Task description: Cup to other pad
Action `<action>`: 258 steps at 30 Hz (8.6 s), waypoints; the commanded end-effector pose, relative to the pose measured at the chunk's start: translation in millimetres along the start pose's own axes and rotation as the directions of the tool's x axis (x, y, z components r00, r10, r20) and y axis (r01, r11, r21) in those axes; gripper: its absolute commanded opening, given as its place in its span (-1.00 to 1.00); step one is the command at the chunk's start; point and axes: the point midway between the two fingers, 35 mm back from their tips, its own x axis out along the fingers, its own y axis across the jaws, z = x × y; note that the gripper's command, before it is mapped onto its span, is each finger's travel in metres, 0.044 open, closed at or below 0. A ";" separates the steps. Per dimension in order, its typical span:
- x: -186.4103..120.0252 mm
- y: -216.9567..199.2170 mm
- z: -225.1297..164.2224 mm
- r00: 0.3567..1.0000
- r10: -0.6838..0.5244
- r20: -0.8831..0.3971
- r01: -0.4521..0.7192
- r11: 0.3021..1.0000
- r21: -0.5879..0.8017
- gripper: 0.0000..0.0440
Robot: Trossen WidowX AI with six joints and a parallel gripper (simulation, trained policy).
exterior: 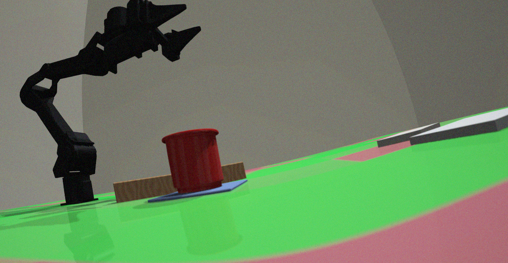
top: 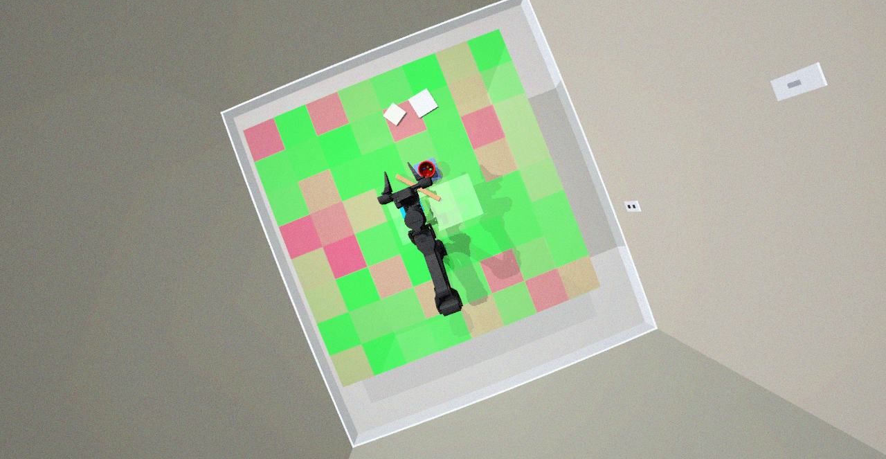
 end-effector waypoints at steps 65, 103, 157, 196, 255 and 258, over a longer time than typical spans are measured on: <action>50.6 40.7 -80.4 0.626 0.030 -0.779 0.120 0.984 0.135 -0.58; 34.2 -3.7 -140.4 0.120 -0.065 -0.991 0.048 0.997 -0.060 -0.52; 8.7 -60.5 -250.8 -0.111 -0.057 -0.992 -0.350 0.937 -0.014 -1.00; 7.7 37.1 -195.5 0.016 -0.024 -1.000 -0.514 0.857 -0.029 -1.00; -79.8 69.9 -246.7 0.115 0.015 -0.993 -0.467 0.883 -0.041 -0.37; -81.1 69.8 -243.7 0.132 0.029 -0.991 -0.468 0.883 -0.037 -0.33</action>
